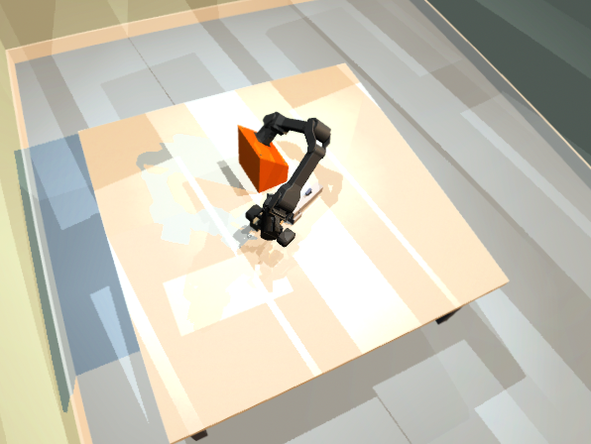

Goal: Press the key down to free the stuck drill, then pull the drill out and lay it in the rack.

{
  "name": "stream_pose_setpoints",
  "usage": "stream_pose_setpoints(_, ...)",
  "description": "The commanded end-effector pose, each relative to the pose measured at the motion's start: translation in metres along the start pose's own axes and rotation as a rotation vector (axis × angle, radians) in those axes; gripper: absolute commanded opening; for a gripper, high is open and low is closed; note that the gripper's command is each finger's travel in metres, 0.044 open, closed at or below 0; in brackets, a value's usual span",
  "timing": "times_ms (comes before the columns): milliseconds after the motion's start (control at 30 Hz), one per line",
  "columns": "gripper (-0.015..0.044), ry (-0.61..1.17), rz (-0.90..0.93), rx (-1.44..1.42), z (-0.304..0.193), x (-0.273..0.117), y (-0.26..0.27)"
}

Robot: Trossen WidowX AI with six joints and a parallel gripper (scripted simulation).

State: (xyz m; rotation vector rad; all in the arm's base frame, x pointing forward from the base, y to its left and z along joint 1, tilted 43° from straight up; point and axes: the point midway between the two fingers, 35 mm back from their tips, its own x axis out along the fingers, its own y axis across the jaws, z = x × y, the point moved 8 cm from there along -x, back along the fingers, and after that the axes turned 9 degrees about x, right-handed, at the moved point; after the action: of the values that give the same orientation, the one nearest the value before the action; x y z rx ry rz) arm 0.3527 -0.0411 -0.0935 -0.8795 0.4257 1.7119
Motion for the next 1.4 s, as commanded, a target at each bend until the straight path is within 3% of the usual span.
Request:
stream_pose_setpoints(0,0.0000,0.005,0.002,-0.004,0.000,-0.003,0.000)
stream_pose_setpoints(1367,0.0000,0.005,0.002,-0.004,0.005,-0.020,-0.001)
